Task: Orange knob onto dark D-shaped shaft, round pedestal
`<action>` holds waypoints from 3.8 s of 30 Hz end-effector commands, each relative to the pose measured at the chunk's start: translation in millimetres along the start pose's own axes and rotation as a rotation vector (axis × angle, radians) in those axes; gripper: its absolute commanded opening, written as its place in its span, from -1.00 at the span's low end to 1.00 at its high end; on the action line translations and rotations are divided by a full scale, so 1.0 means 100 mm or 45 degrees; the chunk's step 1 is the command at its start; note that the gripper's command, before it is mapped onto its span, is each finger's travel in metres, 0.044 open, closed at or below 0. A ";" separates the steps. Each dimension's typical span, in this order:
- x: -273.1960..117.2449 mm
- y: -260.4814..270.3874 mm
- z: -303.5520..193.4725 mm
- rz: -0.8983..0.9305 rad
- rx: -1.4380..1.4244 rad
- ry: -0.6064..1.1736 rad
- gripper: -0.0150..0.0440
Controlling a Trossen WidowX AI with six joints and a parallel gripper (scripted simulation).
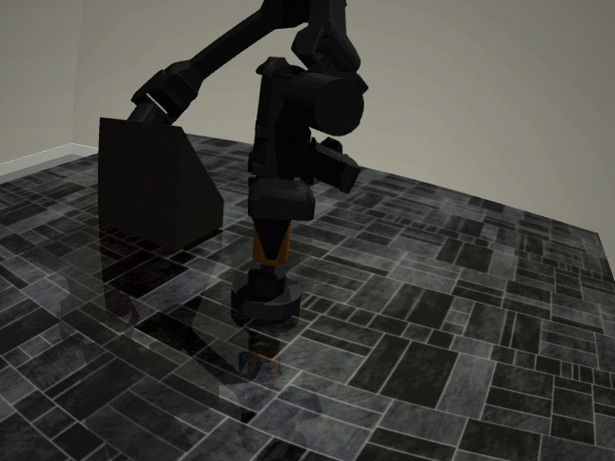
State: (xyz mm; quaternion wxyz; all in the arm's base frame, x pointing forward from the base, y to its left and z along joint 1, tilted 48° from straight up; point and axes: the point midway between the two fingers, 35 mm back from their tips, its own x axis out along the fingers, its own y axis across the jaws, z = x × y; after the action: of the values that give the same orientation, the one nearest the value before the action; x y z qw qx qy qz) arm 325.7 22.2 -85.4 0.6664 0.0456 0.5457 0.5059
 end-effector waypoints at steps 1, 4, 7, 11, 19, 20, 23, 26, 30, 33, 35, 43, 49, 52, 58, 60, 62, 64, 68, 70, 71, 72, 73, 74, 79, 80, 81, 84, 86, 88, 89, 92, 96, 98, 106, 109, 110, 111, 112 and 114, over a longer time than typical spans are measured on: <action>-0.03 0.00 0.00 -0.002 -0.007 -0.005 -0.49; -0.05 0.02 -0.01 -0.002 -0.007 -0.004 -0.49; -0.05 0.02 -0.02 -0.002 -0.078 -0.004 -0.49; -0.06 0.03 -0.03 -0.002 -0.260 -0.004 -0.49; -0.04 0.02 -0.03 -0.002 -0.273 -0.004 -0.49; -0.03 0.01 -0.03 -0.002 -0.273 -0.004 -0.49; -0.03 0.01 -0.02 -0.002 -0.274 -0.004 -0.49; -0.04 0.00 -0.01 -0.002 -0.274 -0.004 -0.49; -0.04 0.02 0.00 -0.002 -0.274 -0.004 -0.49; -0.03 0.02 -0.01 -0.002 -0.273 -0.004 -0.49; -0.03 0.02 -0.01 -0.002 -0.273 -0.004 -0.49; -0.04 0.01 -0.03 -0.002 -0.273 -0.004 -0.49; 0.00 0.01 -0.03 -0.002 -0.273 -0.004 -0.49; 0.00 0.01 -0.03 -0.002 -0.273 -0.004 -0.49; -0.05 0.02 -0.01 -0.002 -0.273 -0.004 -0.49; -0.05 0.02 -0.01 -0.002 -0.306 -0.004 -0.49; -0.05 0.02 0.00 -0.002 -0.383 -0.004 -0.49; -0.05 0.02 0.00 -0.002 -0.487 -0.004 -0.49; -0.03 0.02 0.00 -0.002 -0.540 -0.004 -0.49; -0.03 0.02 -0.01 -0.002 -0.540 -0.004 -0.49; -0.02 0.02 -0.01 -0.002 -0.540 -0.004 -0.49; -0.02 0.02 -0.01 -0.002 -0.540 -0.004 -0.49; -0.02 0.02 -0.01 -0.002 -0.540 -0.004 -0.49; -0.01 0.02 -0.01 -0.002 -0.540 -0.004 -0.49; 0.00 0.02 -0.01 -0.002 -0.540 -0.004 -0.49; 0.00 0.02 -0.01 -0.002 -0.540 -0.004 -0.49; 0.00 0.02 -0.01 -0.002 -0.540 -0.004 -0.49; -0.02 0.02 -0.01 -0.002 -0.540 -0.004 -0.49; -0.04 0.02 0.00 -0.002 -0.540 -0.004 -0.49; -0.05 0.01 0.00 -0.003 -0.540 -0.004 -0.49; -0.05 0.01 0.00 -0.003 -0.552 -0.004 -0.49; -0.05 0.01 0.00 -0.003 -0.651 -0.004 -0.49; -0.05 -0.01 0.00 -0.003 -0.807 -0.004 -0.49; -0.05 -0.01 -0.01 -0.003 -0.807 -0.004 -0.49; -0.03 0.01 -0.02 -0.003 -0.807 -0.004 -0.49; -0.02 0.01 -0.01 -0.003 -0.807 -0.004 -0.49; -0.01 0.01 -0.01 -0.003 -0.807 -0.004 -0.49; 0.00 0.01 -0.01 -0.003 -0.807 -0.004 -0.49; 0.00 0.01 -0.01 -0.003 -0.807 -0.004 -0.49; 0.00 0.02 -0.01 -0.003 -0.807 -0.004 -0.49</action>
State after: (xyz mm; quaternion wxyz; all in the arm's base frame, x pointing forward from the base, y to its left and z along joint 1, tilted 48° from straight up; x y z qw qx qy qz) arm 323.8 22.4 -84.8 0.6472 -0.1651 0.3601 0.6513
